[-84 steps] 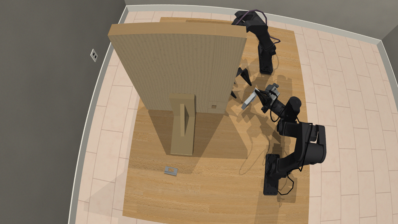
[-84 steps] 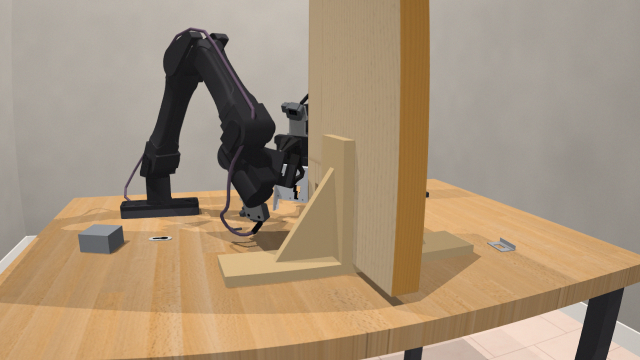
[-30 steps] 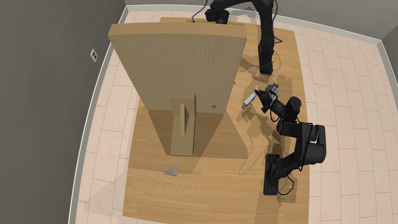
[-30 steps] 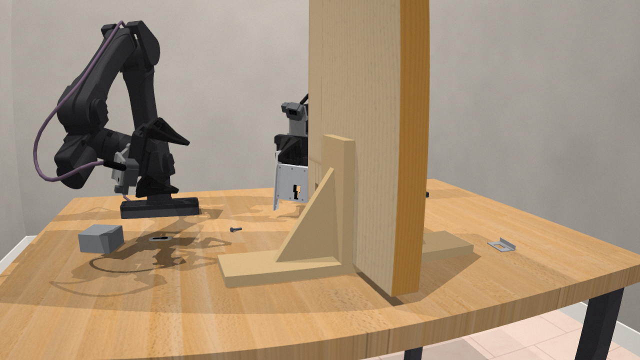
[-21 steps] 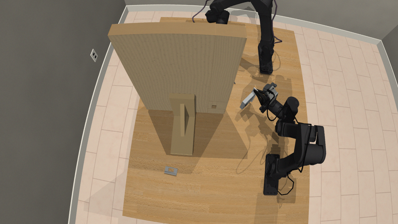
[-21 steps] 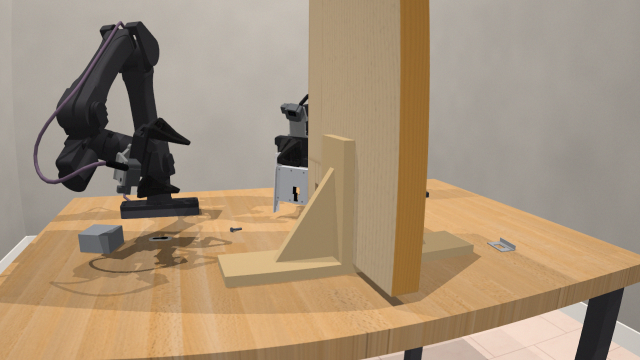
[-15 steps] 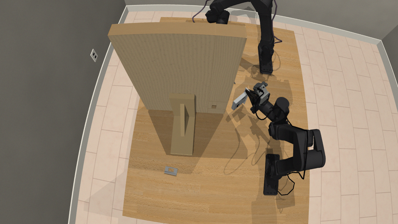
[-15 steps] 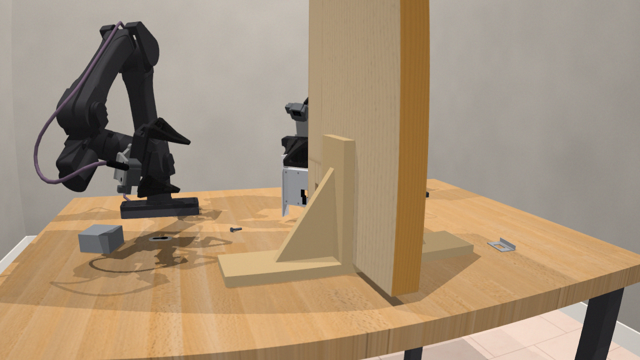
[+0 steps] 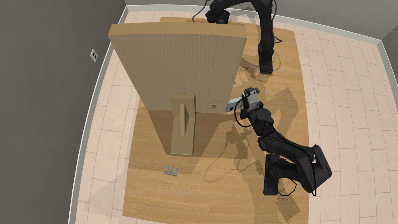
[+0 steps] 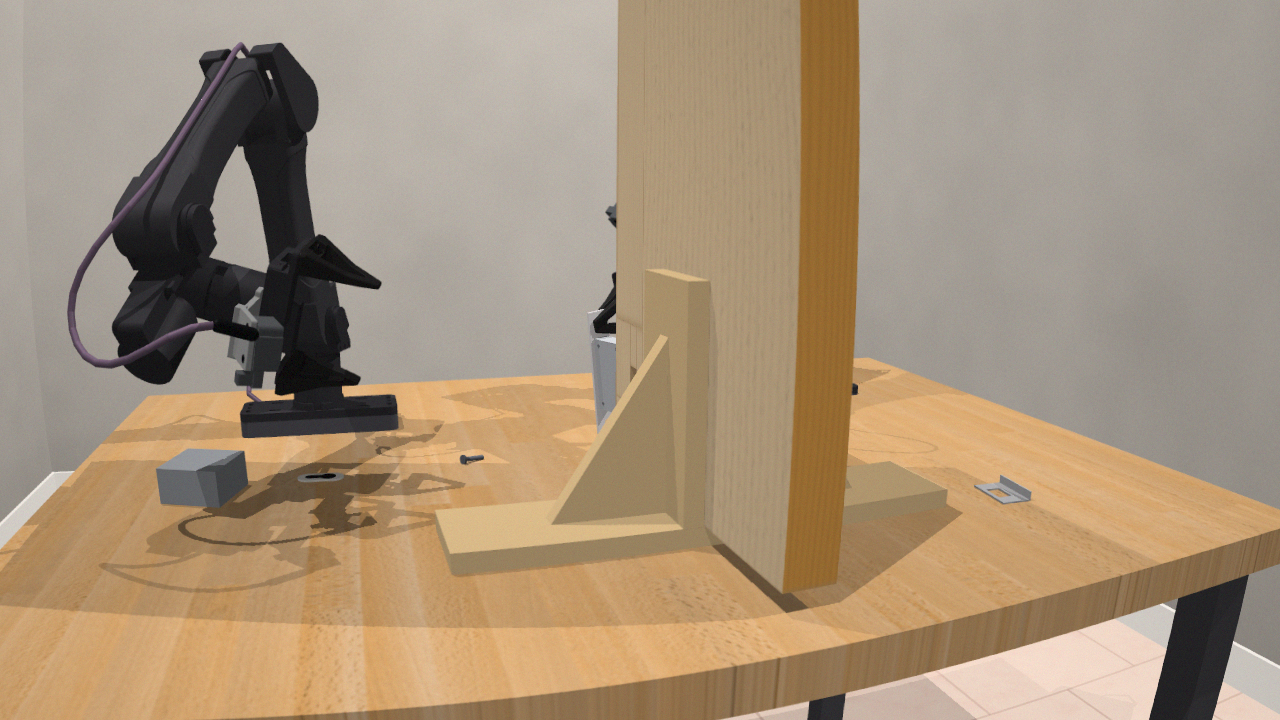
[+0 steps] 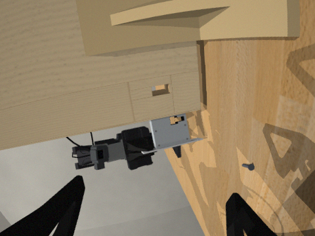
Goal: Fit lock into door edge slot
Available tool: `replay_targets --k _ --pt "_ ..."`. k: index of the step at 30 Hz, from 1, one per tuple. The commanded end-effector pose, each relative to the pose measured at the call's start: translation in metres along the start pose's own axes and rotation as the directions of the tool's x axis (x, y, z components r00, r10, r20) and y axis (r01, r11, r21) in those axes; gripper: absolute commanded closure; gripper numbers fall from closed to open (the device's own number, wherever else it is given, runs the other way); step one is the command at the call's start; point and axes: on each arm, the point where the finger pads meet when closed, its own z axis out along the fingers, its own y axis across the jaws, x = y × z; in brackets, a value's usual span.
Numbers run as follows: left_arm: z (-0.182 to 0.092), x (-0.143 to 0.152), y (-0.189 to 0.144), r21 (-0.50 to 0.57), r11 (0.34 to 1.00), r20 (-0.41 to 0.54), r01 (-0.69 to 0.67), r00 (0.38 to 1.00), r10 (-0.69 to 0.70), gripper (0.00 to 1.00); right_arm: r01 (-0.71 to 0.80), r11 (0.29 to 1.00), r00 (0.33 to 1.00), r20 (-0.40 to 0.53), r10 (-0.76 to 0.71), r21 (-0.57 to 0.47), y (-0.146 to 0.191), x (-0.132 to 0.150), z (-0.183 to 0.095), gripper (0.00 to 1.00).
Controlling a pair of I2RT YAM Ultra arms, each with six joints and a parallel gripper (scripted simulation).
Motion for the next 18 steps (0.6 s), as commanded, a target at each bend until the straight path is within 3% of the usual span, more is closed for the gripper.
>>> replay_targets --k 1,5,18 --pt "-0.019 -0.028 -0.019 0.275 0.957 0.095 -0.097 0.993 0.073 1.00 0.038 0.999 0.999 0.016 -0.038 -0.014 0.010 -0.007 -0.003 0.00" --pt "-0.037 -0.029 -0.016 0.349 0.930 0.119 -0.119 0.990 0.082 1.00 0.038 0.999 0.999 0.016 -0.038 -0.014 0.010 -0.007 -0.003 0.00" --pt "-0.036 -0.027 -0.017 0.358 0.926 0.116 -0.118 0.990 0.081 1.00 0.038 0.999 0.999 0.016 -0.038 -0.014 0.010 -0.007 -0.003 0.00"
